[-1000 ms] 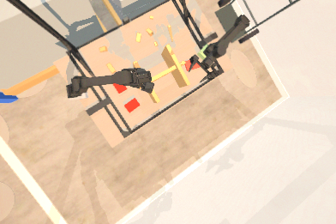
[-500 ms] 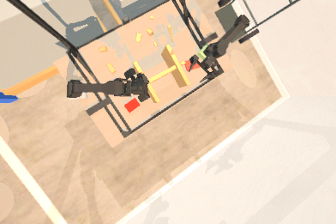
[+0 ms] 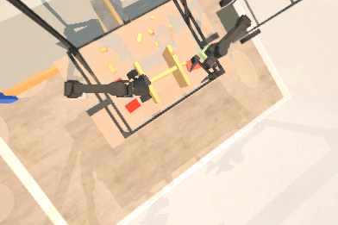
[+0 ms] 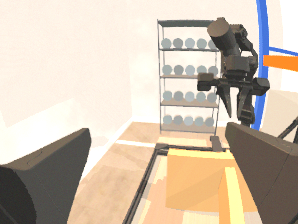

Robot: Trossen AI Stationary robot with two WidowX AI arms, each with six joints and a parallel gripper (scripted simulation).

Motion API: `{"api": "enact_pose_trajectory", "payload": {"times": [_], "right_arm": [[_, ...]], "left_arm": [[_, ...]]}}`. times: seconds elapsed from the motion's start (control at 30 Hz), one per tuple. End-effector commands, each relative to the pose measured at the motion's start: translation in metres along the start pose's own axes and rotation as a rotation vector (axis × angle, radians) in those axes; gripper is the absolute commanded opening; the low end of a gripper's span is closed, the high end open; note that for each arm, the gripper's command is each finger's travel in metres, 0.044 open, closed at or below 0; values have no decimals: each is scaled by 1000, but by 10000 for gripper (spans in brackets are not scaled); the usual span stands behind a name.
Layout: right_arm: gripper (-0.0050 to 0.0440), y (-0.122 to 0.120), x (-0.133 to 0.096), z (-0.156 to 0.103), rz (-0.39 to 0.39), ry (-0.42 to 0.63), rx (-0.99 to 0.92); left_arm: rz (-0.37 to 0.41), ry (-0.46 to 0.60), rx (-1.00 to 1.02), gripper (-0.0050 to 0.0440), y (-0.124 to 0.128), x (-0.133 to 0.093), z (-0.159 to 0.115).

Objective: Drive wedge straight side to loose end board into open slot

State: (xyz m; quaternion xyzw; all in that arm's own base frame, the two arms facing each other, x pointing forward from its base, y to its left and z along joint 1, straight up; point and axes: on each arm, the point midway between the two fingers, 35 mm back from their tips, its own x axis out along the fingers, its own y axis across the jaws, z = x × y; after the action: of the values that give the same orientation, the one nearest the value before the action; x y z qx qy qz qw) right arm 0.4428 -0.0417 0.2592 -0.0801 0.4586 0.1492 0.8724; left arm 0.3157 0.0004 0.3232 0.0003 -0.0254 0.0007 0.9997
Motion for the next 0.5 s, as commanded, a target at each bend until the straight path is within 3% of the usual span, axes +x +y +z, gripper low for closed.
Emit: {"api": "enact_pose_trajectory", "payload": {"times": [0.0,0.13,0.27,0.37,0.47], "right_arm": [[83,2,23,-18,6,-6,4],[83,4,46,-38,8,-5,5],[83,4,47,-40,8,-5,5],[11,4,49,-41,8,-5,5],[0,4,55,-44,8,-5,5]], "left_arm": [[0,0,0,440,0,0,0],[0,0,0,440,0,0,0],[0,0,0,440,0,0,0],[0,0,0,440,0,0,0],[0,0,0,440,0,0,0]]}}
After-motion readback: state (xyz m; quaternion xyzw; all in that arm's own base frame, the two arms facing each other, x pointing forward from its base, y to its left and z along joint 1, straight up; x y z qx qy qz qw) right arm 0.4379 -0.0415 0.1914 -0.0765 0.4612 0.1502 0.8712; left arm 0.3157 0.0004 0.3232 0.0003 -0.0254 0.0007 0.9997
